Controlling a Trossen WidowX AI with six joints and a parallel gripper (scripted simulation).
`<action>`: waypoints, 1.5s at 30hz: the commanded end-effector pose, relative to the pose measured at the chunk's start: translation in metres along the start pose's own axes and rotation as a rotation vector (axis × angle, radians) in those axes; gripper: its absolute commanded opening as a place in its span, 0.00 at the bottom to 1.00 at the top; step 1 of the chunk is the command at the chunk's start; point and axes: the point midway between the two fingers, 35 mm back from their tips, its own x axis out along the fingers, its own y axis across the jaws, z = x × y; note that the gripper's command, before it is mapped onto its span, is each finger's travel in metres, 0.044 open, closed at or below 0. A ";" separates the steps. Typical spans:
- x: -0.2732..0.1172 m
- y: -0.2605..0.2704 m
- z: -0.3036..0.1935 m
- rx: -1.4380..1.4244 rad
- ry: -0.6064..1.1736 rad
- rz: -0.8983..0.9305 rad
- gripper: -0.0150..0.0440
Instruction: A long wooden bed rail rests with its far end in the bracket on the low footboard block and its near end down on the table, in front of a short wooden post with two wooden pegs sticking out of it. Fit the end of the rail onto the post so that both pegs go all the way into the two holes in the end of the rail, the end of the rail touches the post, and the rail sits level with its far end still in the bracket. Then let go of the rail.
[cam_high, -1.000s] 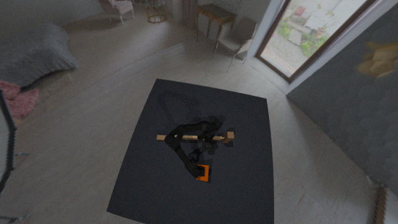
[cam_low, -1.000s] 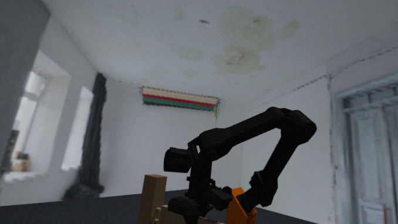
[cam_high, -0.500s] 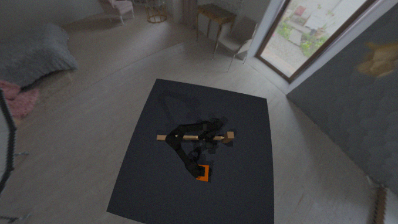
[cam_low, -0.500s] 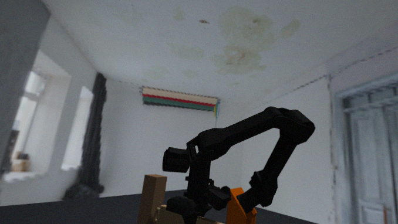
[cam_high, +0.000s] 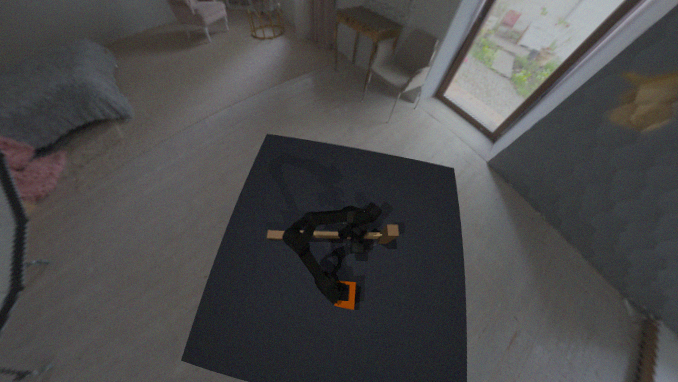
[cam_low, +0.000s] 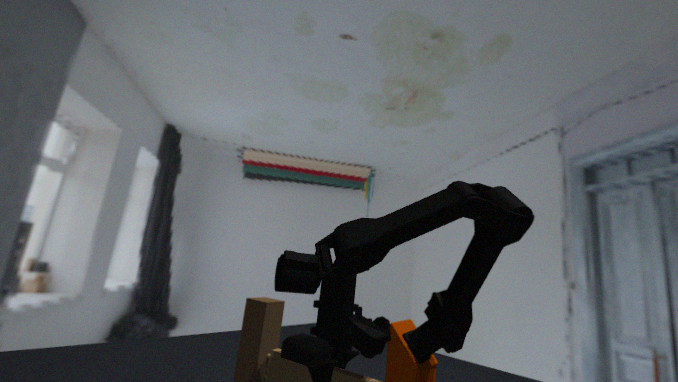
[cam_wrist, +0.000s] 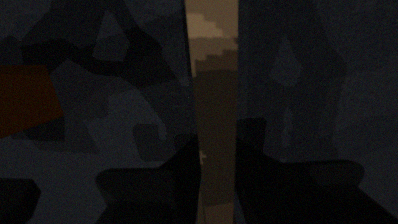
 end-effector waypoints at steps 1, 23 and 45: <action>-0.001 -0.001 -0.002 -0.003 0.002 -0.004 0.25; -0.001 -0.001 -0.008 -0.004 0.002 -0.005 0.25; 0.000 0.000 -0.012 0.000 0.000 0.000 0.30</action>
